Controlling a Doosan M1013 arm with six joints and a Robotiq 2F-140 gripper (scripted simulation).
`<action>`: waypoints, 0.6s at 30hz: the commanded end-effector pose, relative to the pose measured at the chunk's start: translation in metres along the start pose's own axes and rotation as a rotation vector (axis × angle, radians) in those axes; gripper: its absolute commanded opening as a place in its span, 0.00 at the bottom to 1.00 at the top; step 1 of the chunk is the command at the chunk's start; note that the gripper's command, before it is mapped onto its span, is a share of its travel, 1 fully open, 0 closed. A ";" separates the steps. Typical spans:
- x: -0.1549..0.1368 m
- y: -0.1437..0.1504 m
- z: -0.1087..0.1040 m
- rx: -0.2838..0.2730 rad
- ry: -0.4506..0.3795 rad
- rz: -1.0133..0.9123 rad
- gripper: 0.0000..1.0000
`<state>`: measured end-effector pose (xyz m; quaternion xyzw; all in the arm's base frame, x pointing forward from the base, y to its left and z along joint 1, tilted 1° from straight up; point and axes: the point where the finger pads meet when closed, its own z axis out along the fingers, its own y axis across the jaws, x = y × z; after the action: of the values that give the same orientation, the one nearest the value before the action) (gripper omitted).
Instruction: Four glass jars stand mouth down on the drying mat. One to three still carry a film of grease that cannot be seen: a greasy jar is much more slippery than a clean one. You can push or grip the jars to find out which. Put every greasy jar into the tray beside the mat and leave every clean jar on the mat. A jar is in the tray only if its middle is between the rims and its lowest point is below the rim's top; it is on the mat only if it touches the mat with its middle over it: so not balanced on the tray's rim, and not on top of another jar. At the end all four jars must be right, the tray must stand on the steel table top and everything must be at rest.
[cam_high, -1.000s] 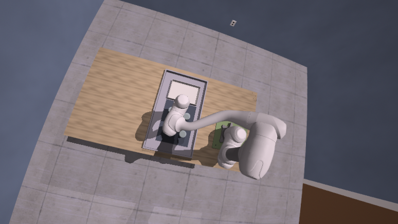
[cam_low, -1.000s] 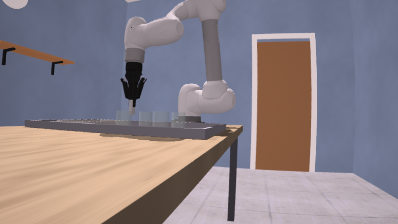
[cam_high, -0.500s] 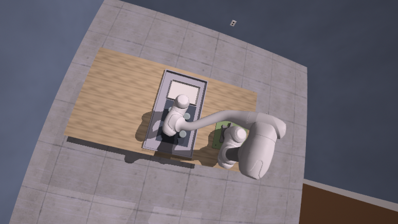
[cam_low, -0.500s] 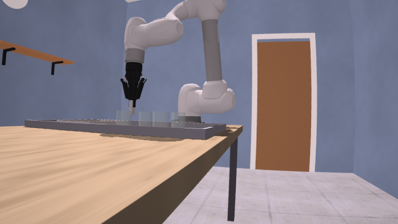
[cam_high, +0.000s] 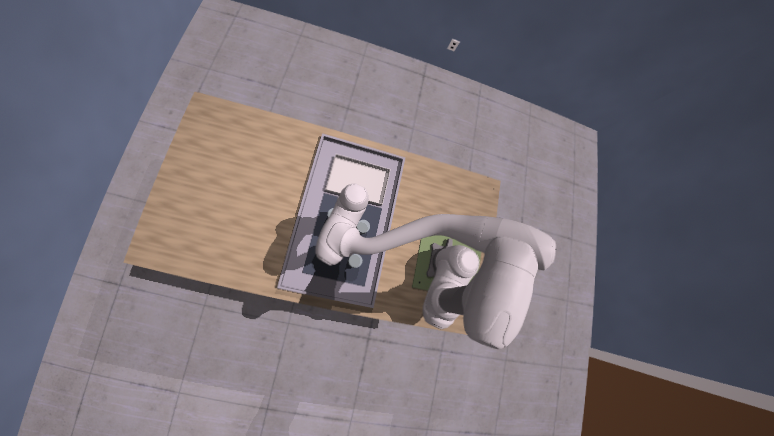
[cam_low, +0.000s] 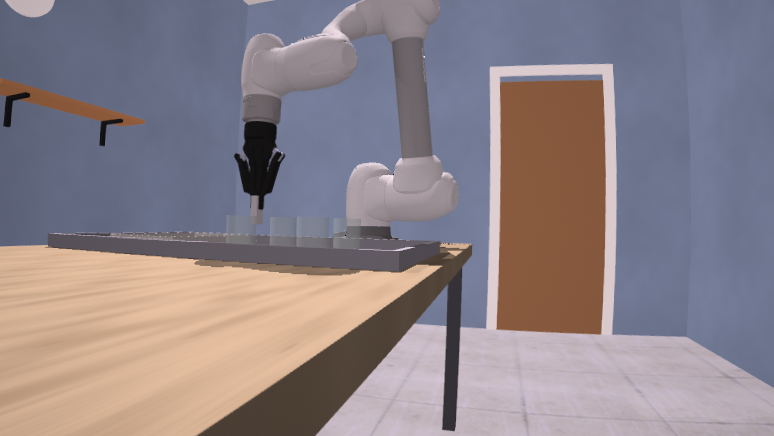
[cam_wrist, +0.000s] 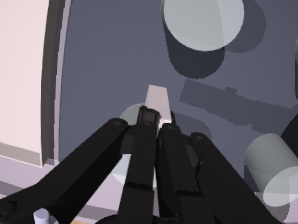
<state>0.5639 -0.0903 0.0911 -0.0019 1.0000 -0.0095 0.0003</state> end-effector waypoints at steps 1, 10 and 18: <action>-0.001 0.000 0.002 -0.003 0.000 -0.005 0.00; -0.003 0.000 0.002 -0.003 0.000 -0.005 0.00; -0.003 0.000 0.002 -0.003 0.000 -0.005 0.00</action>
<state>0.5637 -0.0902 0.0895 -0.0019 1.0000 -0.0091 -0.0012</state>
